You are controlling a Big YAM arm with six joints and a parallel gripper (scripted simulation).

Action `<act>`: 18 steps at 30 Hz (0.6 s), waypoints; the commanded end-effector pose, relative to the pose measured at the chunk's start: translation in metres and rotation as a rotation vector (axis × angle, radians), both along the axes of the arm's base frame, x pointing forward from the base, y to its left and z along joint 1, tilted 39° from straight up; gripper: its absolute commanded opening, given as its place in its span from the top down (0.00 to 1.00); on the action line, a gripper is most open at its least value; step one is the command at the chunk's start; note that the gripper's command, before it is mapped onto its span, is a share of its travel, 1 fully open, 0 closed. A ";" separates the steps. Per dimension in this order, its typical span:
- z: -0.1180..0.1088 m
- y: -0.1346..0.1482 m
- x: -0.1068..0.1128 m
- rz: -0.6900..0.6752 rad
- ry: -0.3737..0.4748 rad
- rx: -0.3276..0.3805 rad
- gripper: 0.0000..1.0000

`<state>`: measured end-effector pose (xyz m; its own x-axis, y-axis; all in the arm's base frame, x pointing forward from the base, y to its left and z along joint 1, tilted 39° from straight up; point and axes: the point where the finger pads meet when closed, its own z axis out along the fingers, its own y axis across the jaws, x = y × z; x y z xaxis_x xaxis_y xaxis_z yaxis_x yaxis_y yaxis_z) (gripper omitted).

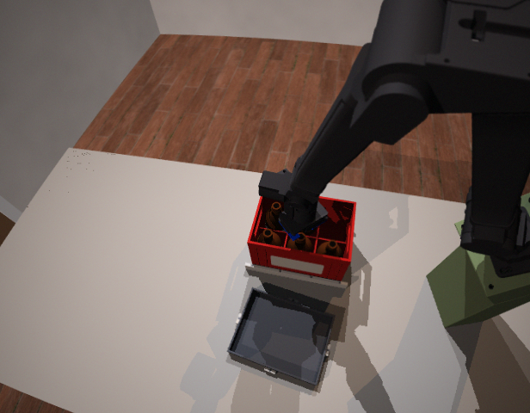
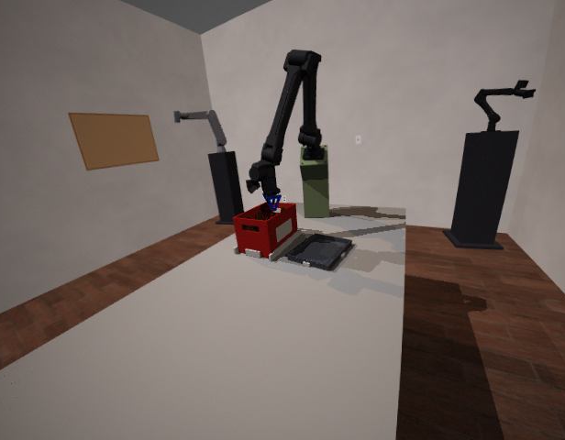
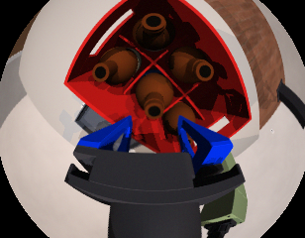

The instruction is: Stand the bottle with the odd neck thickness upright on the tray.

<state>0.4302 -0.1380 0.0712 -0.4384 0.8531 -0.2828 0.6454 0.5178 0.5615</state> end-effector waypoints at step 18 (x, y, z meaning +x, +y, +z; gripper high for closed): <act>0.005 0.000 0.011 -0.002 -0.011 0.001 0.39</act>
<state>0.4303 -0.1377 0.0712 -0.4388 0.8529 -0.2828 0.6454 0.5181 0.5613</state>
